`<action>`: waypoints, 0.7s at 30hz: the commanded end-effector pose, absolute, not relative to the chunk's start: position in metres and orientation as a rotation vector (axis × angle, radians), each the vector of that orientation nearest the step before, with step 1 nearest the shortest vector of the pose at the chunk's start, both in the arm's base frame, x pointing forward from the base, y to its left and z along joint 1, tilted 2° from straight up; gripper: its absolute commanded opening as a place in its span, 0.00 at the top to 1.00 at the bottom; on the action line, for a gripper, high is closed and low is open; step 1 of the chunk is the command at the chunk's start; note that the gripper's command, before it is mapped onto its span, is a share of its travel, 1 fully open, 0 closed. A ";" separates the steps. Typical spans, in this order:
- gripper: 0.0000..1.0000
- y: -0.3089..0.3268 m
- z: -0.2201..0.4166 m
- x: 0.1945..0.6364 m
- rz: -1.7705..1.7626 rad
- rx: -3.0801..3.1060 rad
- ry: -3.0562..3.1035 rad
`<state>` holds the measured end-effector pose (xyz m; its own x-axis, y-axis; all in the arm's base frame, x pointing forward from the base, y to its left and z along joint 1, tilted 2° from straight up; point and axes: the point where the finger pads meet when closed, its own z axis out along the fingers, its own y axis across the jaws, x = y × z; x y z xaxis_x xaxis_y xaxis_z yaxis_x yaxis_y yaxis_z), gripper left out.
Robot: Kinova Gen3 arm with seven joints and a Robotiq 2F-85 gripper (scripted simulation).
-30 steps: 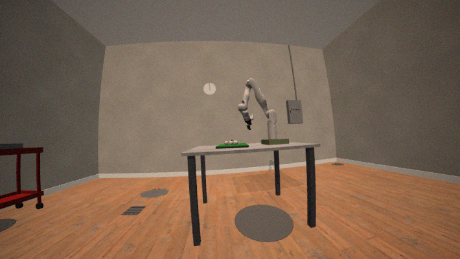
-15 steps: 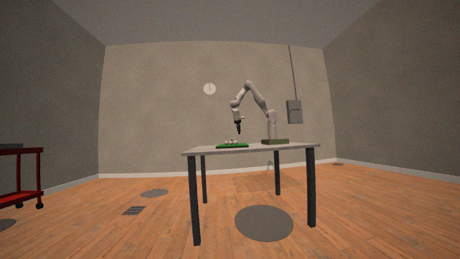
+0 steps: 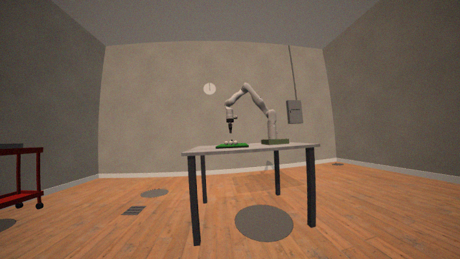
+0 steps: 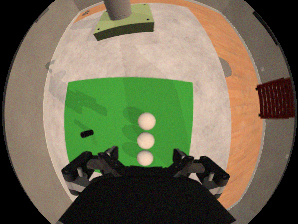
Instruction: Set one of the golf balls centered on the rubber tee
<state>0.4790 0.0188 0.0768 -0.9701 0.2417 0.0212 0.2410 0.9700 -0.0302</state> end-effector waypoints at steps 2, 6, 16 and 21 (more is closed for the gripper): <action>0.00 0.019 0.075 0.483 0.027 -0.380 -3.095; 0.00 0.018 0.064 0.481 0.038 -0.371 -3.094; 0.00 0.016 0.011 0.478 0.038 -0.381 -3.093; 0.00 0.016 -0.018 0.476 0.038 -0.379 -3.093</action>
